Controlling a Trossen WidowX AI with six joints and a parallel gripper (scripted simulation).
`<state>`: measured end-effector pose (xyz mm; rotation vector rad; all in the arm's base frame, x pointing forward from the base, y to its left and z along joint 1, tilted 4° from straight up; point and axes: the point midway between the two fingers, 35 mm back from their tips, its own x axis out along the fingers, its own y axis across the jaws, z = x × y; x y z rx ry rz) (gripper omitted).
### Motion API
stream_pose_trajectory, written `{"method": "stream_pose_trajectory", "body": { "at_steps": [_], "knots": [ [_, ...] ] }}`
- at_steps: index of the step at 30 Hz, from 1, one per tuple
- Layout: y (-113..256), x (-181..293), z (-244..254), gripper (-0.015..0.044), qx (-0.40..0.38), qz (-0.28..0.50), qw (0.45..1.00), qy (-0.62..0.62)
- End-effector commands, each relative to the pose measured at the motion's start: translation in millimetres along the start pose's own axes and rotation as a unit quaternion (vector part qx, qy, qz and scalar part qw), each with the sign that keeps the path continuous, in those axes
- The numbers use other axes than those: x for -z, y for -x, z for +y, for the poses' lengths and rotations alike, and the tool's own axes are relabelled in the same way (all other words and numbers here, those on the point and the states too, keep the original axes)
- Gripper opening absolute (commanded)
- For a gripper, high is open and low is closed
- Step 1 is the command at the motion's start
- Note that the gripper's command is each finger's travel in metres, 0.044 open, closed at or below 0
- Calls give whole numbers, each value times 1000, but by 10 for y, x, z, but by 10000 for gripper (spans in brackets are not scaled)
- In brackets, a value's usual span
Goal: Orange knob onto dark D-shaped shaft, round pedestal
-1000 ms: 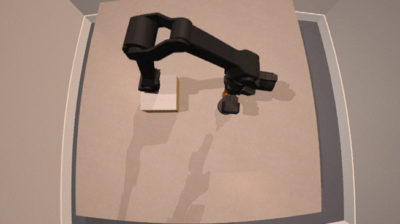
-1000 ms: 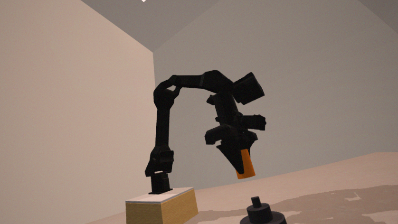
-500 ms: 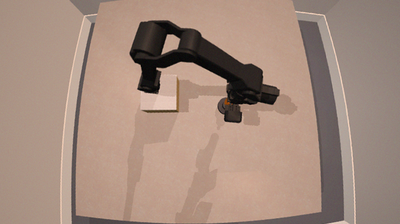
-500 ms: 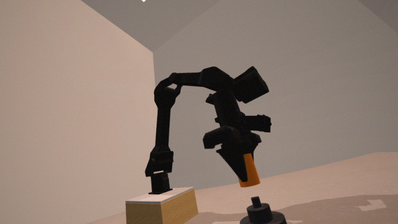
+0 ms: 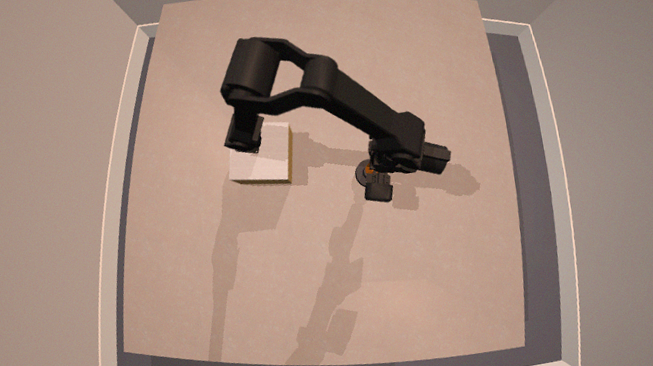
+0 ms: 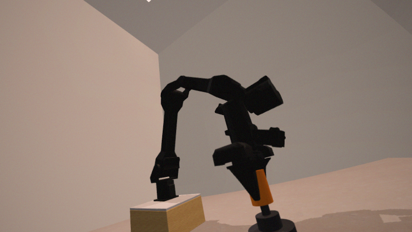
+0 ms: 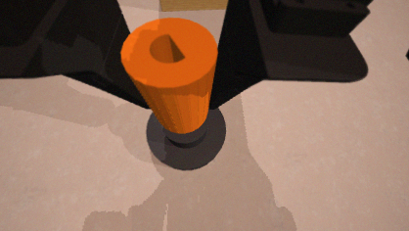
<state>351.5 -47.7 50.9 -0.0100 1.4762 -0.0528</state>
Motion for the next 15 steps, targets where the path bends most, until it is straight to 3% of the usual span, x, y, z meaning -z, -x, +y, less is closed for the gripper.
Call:
{"method": "stream_pose_trajectory", "body": {
  "at_steps": [1,15],
  "knots": [
    [3,-26,7,0,-1,-2,1000,0],
    [-22,-35,7,0,-1,-2,1000,0]
  ]
}}
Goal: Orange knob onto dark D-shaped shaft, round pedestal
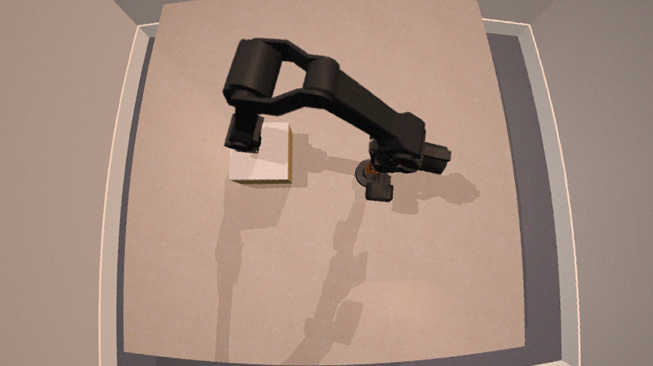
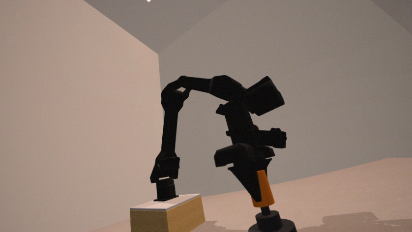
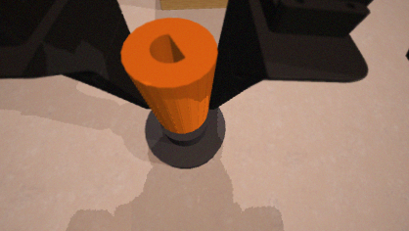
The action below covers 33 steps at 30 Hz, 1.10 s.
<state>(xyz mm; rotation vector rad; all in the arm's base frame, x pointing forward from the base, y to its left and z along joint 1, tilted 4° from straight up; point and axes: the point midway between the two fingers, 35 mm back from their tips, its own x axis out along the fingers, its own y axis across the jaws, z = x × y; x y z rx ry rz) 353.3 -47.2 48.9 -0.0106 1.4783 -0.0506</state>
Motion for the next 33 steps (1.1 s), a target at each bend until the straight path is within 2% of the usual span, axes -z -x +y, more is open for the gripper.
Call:
{"method": "stream_pose_trajectory", "body": {
  "at_steps": [1,33],
  "knots": [
    [-2,-19,0,0,-1,-3,1000,2],
    [-6,-19,0,0,-1,-3,1000,17]
  ]
}}
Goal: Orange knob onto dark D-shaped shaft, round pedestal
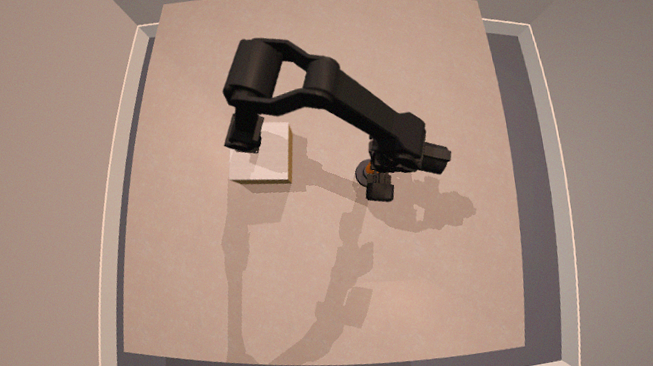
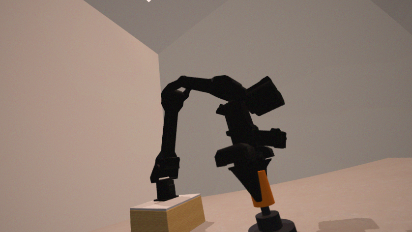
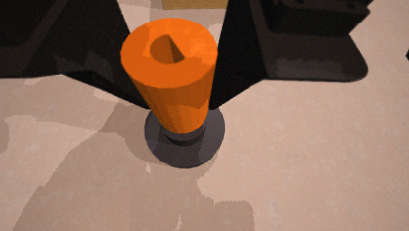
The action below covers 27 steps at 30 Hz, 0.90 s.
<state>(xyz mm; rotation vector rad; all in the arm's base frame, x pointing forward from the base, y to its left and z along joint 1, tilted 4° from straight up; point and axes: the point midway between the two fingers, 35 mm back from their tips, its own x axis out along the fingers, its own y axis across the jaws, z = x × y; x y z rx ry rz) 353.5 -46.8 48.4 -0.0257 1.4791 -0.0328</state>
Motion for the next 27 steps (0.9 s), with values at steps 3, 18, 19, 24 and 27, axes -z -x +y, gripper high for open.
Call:
{"method": "stream_pose_trajectory", "body": {
  "at_steps": [3,18,19,24,27],
  "knots": [
    [-2,-18,-4,0,1,-3,1000,7],
    [5,2,-20,0,1,-3,1000,15],
    [5,2,-20,0,1,-3,1000,15],
    [5,2,-20,0,1,-3,1000,15],
    [5,2,-20,0,1,-3,1000,15]
  ]
}}
